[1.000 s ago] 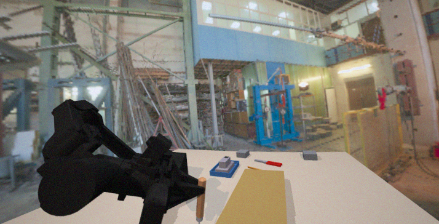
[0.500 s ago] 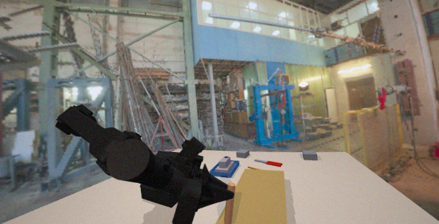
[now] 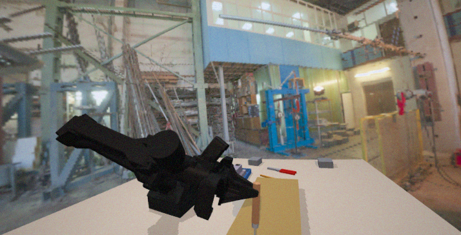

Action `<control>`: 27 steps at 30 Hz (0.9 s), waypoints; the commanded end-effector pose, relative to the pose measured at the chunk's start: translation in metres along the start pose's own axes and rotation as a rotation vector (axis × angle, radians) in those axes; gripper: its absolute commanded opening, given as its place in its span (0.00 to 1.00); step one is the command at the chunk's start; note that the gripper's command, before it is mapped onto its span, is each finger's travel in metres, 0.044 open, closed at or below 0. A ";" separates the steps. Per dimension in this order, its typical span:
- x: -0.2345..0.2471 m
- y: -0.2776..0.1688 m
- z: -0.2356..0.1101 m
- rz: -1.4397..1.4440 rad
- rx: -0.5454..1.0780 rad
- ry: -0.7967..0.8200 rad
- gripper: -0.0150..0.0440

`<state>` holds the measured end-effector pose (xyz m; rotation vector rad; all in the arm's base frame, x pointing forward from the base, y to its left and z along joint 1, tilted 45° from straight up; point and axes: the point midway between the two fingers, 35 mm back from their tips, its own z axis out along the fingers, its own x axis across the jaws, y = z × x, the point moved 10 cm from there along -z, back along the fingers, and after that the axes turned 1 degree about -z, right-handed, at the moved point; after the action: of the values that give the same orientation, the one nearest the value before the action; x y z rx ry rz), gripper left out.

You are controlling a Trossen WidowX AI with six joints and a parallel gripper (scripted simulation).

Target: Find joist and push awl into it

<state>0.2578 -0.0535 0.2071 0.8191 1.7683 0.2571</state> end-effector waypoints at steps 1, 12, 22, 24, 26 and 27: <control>0.016 0.002 0.001 0.032 -0.020 -0.055 0.25; 0.048 0.008 -0.011 0.147 -0.103 -0.215 0.25; 0.049 0.006 -0.010 0.149 -0.104 -0.218 0.25; 0.049 0.005 -0.009 0.149 -0.104 -0.218 0.25; 0.049 0.004 -0.009 0.149 -0.104 -0.218 0.25; 0.049 0.003 -0.009 0.149 -0.104 -0.218 0.25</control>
<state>0.2435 -0.0169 0.1787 0.8676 1.4728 0.3381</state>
